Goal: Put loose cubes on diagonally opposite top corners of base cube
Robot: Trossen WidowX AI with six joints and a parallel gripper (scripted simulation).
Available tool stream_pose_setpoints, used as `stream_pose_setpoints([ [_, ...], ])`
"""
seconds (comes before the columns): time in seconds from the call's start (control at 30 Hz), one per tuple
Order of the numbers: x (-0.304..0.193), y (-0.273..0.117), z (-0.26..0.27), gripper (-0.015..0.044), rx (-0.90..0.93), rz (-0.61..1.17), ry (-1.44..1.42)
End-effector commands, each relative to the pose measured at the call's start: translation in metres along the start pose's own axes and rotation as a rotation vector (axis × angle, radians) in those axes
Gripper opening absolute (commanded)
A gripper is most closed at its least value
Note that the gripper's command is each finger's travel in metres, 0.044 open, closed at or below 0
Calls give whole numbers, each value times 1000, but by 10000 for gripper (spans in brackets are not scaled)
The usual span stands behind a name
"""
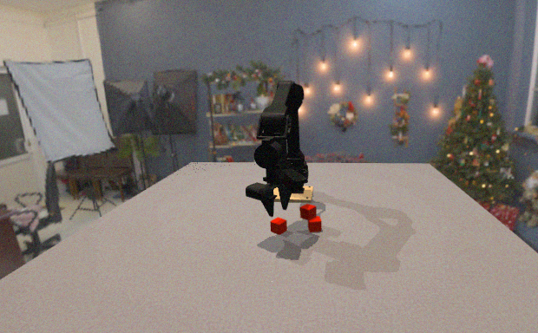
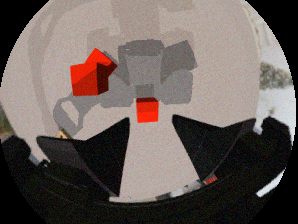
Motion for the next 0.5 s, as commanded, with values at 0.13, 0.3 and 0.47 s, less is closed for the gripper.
stream_pose_setpoints([
  [0.13, 0, 14, 0, 265, 10, 4, -3],
  [0.3, 0, 22, 0, 265, 10, 4, -3],
  [0.47, 0, 30, 0, 265, 10, 4, -3],
])
Point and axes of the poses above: the point midway between the two fingers, 35 mm back from their tips, its own y axis out along the fingers, its own z axis across the jaws, x = y × z, the point moved 10 cm from there along -y, back along the fingers, and after that the axes turned 13 degrees about -y, right-handed, at the moved point
